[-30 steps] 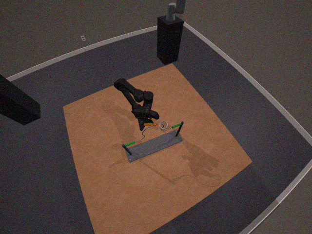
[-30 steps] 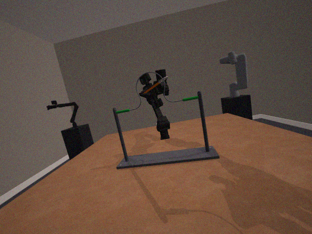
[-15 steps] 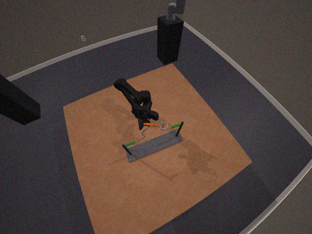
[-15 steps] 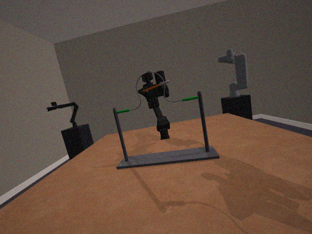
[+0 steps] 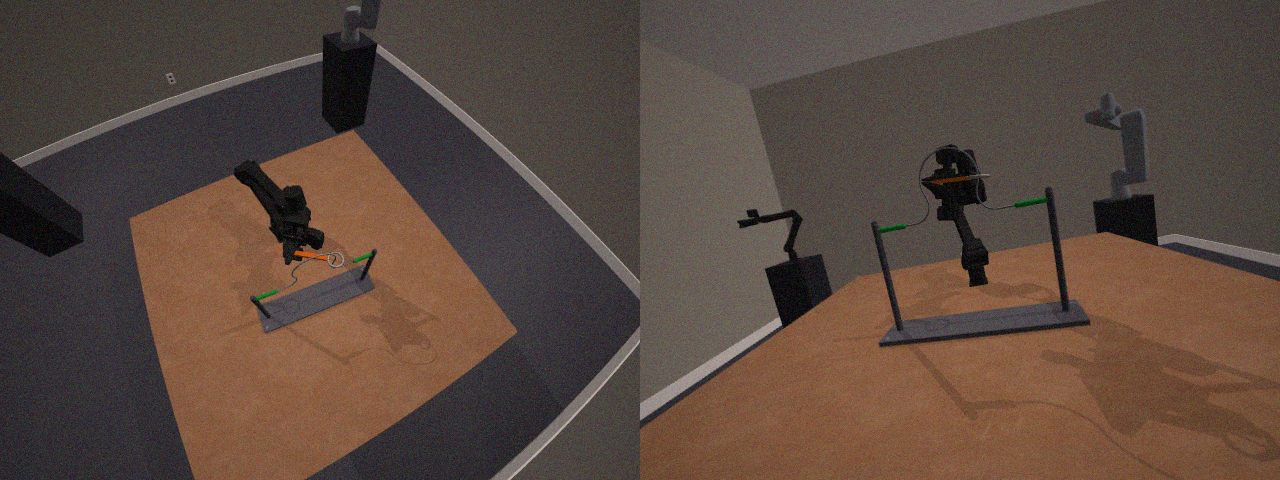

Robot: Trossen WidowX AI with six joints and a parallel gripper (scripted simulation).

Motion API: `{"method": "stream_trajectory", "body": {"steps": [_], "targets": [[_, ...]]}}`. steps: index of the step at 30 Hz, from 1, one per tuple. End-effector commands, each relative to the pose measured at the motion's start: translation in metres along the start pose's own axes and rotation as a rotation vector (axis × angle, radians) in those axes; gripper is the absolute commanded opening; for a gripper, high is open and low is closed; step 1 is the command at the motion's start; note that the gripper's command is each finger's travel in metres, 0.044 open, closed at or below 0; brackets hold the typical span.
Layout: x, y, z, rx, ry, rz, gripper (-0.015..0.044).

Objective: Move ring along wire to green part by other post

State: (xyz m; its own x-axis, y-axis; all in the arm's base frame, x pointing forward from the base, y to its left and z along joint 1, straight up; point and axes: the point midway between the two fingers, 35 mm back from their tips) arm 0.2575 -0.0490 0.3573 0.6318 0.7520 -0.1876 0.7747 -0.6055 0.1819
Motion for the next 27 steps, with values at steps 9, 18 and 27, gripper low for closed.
{"method": "stream_trajectory", "body": {"steps": [9,18,27], "targets": [[-0.001,0.001,-0.003,-0.072,-0.101,-0.003,-0.0150],[-0.002,0.001,0.007,-0.072,-0.100,-0.002,-0.0150],[-0.002,0.000,0.026,-0.019,-0.021,0.002,-0.0150]]}}
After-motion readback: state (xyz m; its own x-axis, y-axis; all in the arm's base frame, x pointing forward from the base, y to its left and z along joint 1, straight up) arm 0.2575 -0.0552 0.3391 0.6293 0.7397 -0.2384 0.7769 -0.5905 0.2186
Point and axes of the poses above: the point midway between the two fingers, 35 mm back from their tips, its own y axis out along the fingers, its own z axis across the jaws, x = y × z, and after that the axes turned 7 degrees about -y, right-handed
